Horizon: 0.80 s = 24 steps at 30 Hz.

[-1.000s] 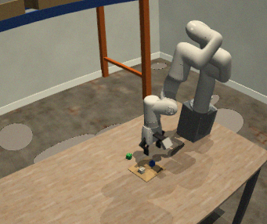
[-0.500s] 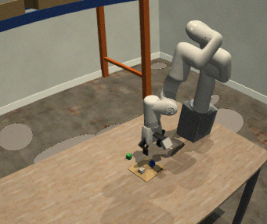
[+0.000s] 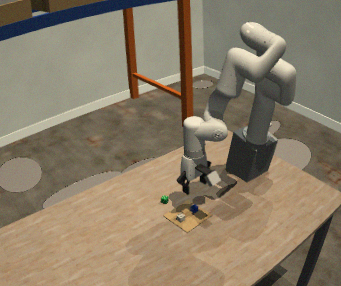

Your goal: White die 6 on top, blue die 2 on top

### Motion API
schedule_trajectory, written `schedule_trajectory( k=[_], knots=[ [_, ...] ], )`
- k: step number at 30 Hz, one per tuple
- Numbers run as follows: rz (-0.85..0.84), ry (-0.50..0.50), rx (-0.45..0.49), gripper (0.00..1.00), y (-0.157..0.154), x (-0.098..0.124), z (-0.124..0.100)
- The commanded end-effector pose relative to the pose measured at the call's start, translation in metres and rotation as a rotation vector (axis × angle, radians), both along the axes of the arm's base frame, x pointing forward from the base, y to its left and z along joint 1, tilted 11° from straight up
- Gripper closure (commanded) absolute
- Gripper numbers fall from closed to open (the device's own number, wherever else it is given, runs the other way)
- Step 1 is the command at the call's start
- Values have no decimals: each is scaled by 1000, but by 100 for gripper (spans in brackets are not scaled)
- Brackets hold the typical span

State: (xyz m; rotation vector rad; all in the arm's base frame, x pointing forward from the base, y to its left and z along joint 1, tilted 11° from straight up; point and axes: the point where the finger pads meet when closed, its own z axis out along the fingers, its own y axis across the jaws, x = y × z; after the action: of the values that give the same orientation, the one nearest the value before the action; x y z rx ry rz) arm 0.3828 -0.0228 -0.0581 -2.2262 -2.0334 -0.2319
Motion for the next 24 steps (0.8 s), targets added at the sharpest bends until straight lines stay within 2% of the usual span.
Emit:
schedule_trajectory(
  k=[1, 11, 24],
  knots=[
    [0, -3, -1, 0, -3, 1, 16],
    [0, -3, -1, 0, -11, 0, 59],
    [0, -3, -1, 0, -12, 0, 63]
  ],
)
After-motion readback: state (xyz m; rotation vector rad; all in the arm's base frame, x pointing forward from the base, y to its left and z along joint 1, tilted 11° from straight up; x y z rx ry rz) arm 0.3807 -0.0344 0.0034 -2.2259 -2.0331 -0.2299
